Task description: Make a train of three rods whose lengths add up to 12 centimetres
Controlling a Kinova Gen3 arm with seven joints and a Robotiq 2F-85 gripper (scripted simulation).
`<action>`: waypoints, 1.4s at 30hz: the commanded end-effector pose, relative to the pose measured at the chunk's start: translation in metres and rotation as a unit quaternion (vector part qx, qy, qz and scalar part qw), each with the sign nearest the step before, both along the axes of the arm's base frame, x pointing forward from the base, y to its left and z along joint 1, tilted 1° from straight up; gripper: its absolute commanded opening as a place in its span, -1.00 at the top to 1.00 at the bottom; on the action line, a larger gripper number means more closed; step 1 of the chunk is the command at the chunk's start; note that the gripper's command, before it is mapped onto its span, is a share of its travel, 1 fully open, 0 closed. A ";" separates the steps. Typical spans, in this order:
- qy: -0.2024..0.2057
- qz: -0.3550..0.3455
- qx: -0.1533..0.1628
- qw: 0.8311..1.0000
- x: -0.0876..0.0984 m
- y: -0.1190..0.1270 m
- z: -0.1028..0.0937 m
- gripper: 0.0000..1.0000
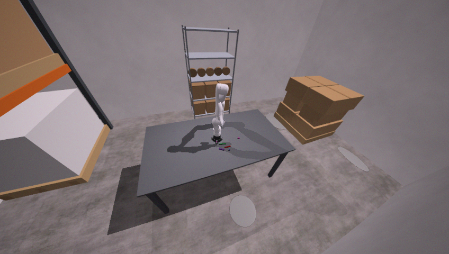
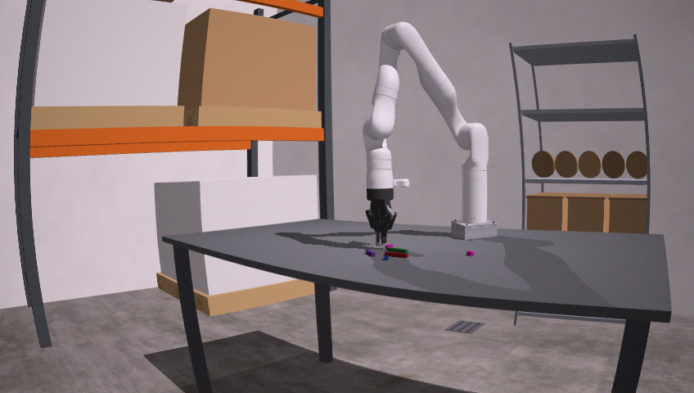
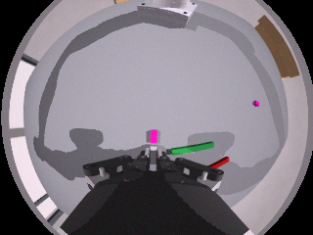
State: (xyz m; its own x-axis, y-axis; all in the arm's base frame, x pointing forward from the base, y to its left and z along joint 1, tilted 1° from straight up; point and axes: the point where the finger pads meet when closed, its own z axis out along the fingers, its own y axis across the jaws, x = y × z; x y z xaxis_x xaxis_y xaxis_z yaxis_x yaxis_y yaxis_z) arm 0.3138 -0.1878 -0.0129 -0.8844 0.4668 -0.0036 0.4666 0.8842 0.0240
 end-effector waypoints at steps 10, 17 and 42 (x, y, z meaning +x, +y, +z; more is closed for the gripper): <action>0.002 0.007 0.001 1.000 -0.002 0.001 -0.001 0.91; 0.000 0.007 -0.001 1.000 -0.001 0.000 -0.004 0.91; 0.001 0.007 0.000 1.000 -0.001 0.001 -0.012 0.91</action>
State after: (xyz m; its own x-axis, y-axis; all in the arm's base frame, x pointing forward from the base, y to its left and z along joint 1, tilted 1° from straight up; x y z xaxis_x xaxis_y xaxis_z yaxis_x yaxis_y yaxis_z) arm 0.3134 -0.1873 -0.0241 -0.8845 0.4666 -0.0013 0.4664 0.8842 0.0240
